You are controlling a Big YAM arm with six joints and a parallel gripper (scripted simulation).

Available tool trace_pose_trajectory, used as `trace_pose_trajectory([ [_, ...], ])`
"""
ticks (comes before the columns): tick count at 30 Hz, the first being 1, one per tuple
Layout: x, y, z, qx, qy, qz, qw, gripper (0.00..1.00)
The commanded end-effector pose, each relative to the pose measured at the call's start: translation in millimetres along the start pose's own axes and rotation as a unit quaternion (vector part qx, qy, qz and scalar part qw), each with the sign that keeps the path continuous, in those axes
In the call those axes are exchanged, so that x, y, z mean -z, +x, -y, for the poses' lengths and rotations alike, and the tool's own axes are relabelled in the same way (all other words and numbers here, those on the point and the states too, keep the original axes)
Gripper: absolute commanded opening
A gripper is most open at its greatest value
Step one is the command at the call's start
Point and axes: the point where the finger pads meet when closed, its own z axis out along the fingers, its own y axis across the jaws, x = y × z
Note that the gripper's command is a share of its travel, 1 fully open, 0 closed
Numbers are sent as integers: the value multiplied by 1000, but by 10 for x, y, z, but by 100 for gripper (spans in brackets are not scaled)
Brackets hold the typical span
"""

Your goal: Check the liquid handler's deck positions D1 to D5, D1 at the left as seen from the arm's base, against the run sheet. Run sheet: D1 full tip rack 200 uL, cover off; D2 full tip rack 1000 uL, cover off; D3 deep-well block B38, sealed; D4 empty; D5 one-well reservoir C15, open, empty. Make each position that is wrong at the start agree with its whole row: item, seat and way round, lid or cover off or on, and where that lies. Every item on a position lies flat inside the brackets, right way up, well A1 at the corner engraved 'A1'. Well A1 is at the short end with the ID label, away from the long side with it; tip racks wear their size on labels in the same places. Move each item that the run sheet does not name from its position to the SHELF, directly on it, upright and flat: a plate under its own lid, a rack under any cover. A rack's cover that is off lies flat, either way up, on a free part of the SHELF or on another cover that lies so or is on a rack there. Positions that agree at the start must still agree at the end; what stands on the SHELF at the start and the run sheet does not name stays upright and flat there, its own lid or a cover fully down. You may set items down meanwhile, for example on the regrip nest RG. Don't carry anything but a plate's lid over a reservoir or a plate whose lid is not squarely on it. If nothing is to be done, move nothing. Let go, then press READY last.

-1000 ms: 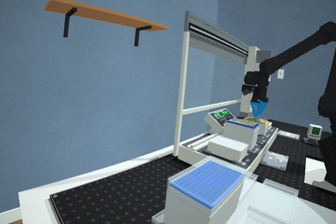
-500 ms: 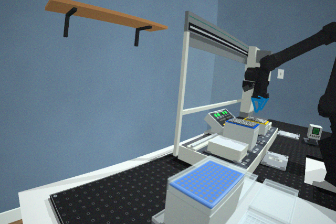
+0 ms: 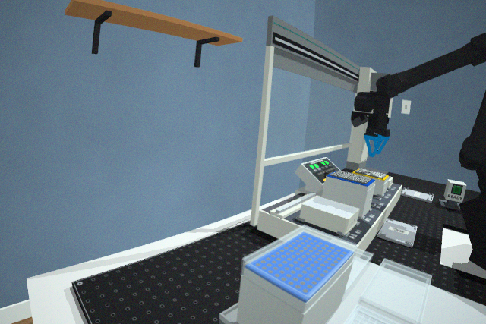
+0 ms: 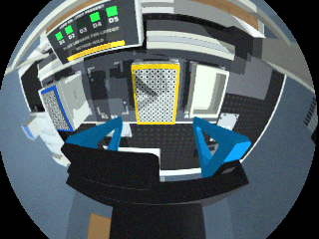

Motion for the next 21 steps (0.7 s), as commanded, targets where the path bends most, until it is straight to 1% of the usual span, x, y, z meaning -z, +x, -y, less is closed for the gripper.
trace_pose_trajectory([
  [1, 297, -216, 49, -12, -2, 30, 999, 100],
  [3, 349, -215, 57, -13, -2, 33, 999, 100],
  [5, 349, -215, 57, -13, -2, 33, 999, 100],
  [6, 309, -214, 30, -10, -3, 25, 1000, 100],
  [9, 418, -211, 58, -14, -3, 33, 999, 100],
  [16, 511, -206, 48, -12, -3, 29, 999, 100],
  [19, 588, -201, 61, -14, -4, 33, 999, 100],
  [21, 605, -200, 62, -14, -4, 33, 999, 100],
])
